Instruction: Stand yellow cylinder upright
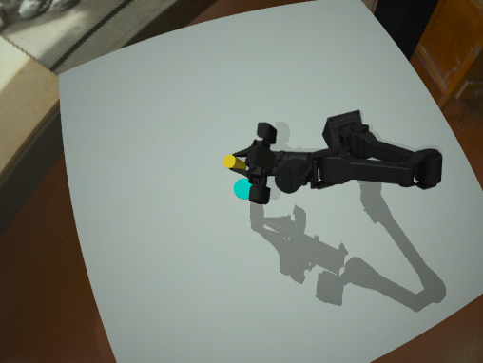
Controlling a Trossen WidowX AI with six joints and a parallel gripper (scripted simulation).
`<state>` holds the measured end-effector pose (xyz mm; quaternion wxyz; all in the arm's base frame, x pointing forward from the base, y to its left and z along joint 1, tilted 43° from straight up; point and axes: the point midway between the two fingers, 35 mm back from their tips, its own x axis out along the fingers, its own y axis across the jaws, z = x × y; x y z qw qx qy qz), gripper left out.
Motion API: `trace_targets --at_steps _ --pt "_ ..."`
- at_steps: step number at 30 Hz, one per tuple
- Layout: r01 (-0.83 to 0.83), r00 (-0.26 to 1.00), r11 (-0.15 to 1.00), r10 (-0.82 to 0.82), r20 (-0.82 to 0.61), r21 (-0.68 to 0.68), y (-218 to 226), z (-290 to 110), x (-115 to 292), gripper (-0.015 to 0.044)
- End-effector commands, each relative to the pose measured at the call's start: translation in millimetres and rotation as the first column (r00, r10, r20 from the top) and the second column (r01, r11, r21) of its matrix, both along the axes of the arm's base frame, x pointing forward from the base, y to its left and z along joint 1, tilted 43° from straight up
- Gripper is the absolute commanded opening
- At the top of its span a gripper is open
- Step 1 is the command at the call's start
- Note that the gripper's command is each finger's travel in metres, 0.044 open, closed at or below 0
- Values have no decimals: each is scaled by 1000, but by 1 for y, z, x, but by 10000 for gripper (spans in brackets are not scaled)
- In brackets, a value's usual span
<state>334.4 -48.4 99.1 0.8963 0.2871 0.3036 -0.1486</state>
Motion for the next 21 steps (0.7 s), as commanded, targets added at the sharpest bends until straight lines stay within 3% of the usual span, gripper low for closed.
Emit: trace_targets --at_steps 1,21 --pt "25 999 1000 -25 33 1 -1 3 -2 105" --pt "92 981 996 -95 169 21 1 11 -11 105"
